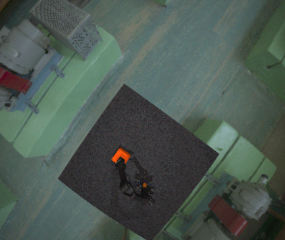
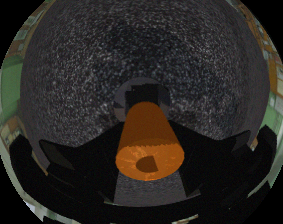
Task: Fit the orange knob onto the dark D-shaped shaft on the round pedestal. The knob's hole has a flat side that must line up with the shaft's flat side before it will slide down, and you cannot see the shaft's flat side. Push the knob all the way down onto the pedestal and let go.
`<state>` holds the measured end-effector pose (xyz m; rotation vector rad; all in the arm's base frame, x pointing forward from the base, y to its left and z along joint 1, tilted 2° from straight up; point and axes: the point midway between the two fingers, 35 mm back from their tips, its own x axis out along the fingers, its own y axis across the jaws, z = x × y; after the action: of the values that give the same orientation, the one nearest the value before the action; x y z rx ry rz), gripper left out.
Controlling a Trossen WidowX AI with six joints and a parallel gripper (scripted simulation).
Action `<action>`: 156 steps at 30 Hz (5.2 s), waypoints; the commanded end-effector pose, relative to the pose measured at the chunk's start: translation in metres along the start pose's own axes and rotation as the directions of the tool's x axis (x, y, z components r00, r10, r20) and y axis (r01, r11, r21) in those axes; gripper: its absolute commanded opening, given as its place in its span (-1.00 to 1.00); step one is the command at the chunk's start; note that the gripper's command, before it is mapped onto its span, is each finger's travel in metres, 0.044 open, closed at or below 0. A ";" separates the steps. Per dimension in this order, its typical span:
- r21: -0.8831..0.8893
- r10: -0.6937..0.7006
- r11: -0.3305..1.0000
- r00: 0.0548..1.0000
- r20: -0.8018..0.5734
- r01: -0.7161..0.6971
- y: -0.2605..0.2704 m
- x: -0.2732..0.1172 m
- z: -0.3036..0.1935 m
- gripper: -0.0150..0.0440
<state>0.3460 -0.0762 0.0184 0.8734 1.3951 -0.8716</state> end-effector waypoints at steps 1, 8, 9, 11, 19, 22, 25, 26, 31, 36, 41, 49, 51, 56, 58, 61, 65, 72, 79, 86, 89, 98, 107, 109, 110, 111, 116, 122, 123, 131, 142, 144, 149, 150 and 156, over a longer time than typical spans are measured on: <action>0.014 0.007 1.000 1.000 0.007 -0.007 0.000 0.000 0.000 -0.49; 0.014 0.007 1.000 1.000 0.007 -0.007 0.001 -0.002 0.000 -0.49; 0.014 0.007 1.000 1.000 0.007 -0.007 0.001 -0.003 0.001 -0.49; 0.014 0.007 1.000 1.000 0.007 -0.007 0.002 -0.004 0.001 -0.49; 0.222 0.008 0.975 1.000 0.007 -0.009 0.004 -0.006 0.003 -0.49; 0.222 0.008 0.975 1.000 0.007 -0.009 0.005 -0.005 0.004 -0.49; 0.222 0.008 0.975 1.000 0.008 -0.009 0.007 -0.006 0.005 -0.49; 0.222 0.008 0.975 1.000 0.008 -0.009 0.007 -0.006 0.005 -0.49; 0.222 0.008 0.975 1.000 0.007 -0.009 0.006 0.000 0.005 -0.49; 0.222 0.008 0.975 1.000 0.008 -0.009 0.007 0.000 0.005 -0.49; 0.222 0.008 0.975 1.000 0.007 -0.009 0.006 -0.003 0.005 -0.49; 0.341 0.008 0.940 1.000 0.007 -0.010 0.005 -0.005 0.004 -0.49; 0.410 0.007 0.912 1.000 0.007 -0.010 0.004 -0.006 0.003 -0.49; 0.420 0.007 0.908 1.000 0.007 -0.010 0.001 -0.005 0.001 -0.49; 0.420 0.007 0.908 1.000 0.007 -0.010 0.001 -0.003 0.001 -0.49; 0.420 0.007 0.908 1.000 0.007 -0.010 0.001 0.001 0.001 -0.49; 0.420 0.007 0.908 1.000 0.007 -0.010 0.002 0.000 0.001 -0.49; 0.420 0.007 0.908 1.000 0.007 -0.010 0.002 0.001 0.001 -0.49; 0.428 0.008 0.904 1.000 0.007 -0.010 0.004 -0.004 0.003 -0.49; 0.599 0.008 0.801 1.000 0.007 -0.011 0.008 -0.006 0.005 -0.49; 0.599 0.008 0.801 1.000 0.007 -0.011 0.008 -0.006 0.005 -0.49; 0.599 0.008 0.801 1.000 0.007 -0.011 0.007 -0.004 0.005 -0.49; 0.599 0.007 0.801 1.000 0.007 -0.010 0.004 -0.002 0.003 -0.49; 0.599 0.007 0.801 1.000 0.007 -0.010 0.003 -0.003 0.002 -0.49; 0.599 0.007 0.801 1.000 0.007 -0.010 0.003 -0.002 0.002 -0.49; 0.599 0.007 0.801 1.000 0.007 -0.010 0.003 0.000 0.002 -0.49; 0.599 0.007 0.801 1.000 0.007 -0.010 0.003 0.001 0.002 -0.49; 0.581 0.007 0.814 1.000 0.007 -0.010 0.003 0.002 0.002 -0.49; 0.581 0.007 0.814 1.000 0.007 -0.010 0.003 0.002 0.002 -0.49; 0.585 0.007 0.811 1.000 0.007 -0.010 0.003 0.008 0.001 -0.49; 0.585 0.007 0.811 1.000 0.007 -0.010 0.004 0.018 0.002 -0.49; 0.582 0.002 0.813 1.000 0.003 -0.003 0.002 0.017 0.001 -0.49; 0.582 0.002 0.813 1.000 0.003 -0.003 0.002 0.017 0.001 -0.49; 0.582 0.002 0.813 1.000 0.003 -0.003 0.002 0.017 0.001 -0.40; 0.582 0.002 0.813 1.000 0.003 -0.003 0.002 0.017 0.001 0.13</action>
<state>0.3487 -0.0761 0.0012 1.3348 1.1262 -1.3349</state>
